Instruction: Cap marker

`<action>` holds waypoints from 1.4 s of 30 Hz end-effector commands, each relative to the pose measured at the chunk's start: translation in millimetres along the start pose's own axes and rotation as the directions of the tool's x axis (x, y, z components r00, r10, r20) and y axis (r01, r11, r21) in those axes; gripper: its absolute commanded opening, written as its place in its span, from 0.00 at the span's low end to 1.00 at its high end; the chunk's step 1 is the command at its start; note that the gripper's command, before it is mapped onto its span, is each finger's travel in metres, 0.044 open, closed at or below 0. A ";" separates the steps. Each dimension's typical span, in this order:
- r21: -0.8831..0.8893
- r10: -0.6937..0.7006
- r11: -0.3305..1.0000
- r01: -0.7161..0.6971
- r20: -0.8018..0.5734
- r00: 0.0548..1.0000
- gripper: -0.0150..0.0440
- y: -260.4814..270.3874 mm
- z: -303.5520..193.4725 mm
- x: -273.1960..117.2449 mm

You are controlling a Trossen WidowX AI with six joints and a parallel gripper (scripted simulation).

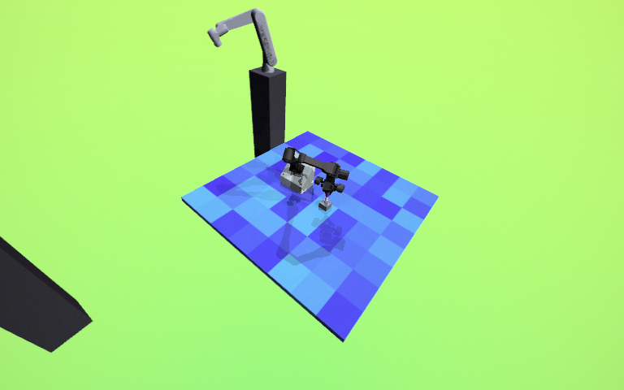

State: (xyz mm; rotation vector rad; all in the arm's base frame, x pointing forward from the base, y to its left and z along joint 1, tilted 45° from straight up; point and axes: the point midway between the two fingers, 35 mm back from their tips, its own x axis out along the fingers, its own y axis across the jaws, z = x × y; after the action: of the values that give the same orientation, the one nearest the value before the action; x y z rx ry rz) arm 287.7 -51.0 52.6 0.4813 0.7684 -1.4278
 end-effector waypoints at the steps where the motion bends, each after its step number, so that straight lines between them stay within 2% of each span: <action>1: -0.008 -0.005 1.000 0.005 0.006 1.000 0.25 -1.7 -0.4 6.7; 23: -0.007 -0.006 1.000 0.006 0.008 1.000 0.25 -2.9 0.2 41.2; 35: -0.007 -0.006 1.000 0.006 0.009 1.000 0.25 -3.3 0.5 43.0; 42: -0.009 -0.005 1.000 0.005 0.004 1.000 0.57 -2.5 0.4 42.4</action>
State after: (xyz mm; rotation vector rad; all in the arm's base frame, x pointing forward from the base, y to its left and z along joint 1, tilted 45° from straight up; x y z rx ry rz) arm 284.0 -80.9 22.7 0.4695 0.7731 -1.4287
